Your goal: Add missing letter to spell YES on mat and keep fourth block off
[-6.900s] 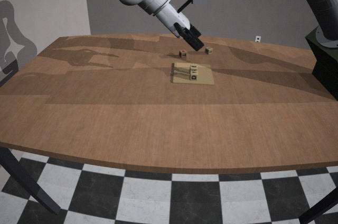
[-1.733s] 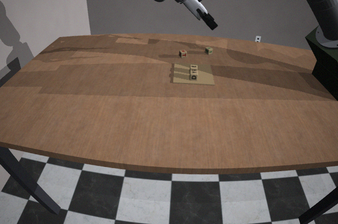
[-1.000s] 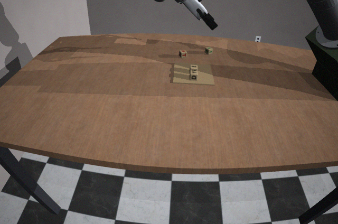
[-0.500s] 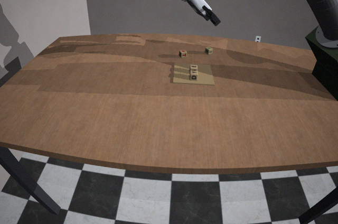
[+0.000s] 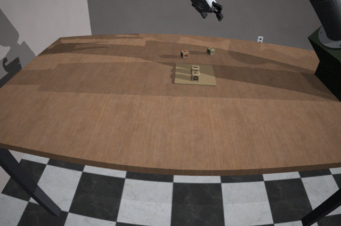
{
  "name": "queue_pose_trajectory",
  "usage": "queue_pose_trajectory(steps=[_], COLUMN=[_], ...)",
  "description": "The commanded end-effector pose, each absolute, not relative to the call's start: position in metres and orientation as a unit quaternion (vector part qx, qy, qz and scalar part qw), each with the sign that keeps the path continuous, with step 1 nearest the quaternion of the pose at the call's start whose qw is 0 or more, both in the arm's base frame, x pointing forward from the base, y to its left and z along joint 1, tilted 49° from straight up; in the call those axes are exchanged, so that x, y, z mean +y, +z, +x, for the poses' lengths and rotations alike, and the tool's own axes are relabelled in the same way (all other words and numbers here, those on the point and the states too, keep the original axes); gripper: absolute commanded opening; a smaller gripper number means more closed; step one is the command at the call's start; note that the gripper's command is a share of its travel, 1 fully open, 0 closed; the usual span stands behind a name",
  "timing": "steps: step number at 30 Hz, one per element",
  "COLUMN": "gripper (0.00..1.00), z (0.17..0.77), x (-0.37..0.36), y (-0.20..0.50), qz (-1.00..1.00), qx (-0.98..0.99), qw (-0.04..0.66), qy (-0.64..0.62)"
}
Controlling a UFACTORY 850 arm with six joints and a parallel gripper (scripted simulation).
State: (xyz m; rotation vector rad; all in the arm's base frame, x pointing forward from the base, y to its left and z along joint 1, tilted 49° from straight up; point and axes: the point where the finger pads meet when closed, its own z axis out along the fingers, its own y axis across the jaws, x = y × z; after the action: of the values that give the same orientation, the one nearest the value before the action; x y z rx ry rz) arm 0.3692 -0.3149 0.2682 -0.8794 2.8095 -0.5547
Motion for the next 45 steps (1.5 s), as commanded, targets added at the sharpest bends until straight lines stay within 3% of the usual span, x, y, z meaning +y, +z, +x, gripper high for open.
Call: queue_pose_trajectory(steps=[1, 24, 45], gripper=[1.00, 1.00, 1.00], z=[0.371, 0.382, 0.379], x=[-0.324, -0.316, -0.242], y=[0.270, 0.278, 0.280], qz=[-0.347, -0.589, -0.770], qx=[0.909, 0.733, 0.492], qw=[0.083, 0.126, 0.192], qy=[-0.217, -0.316, -0.358])
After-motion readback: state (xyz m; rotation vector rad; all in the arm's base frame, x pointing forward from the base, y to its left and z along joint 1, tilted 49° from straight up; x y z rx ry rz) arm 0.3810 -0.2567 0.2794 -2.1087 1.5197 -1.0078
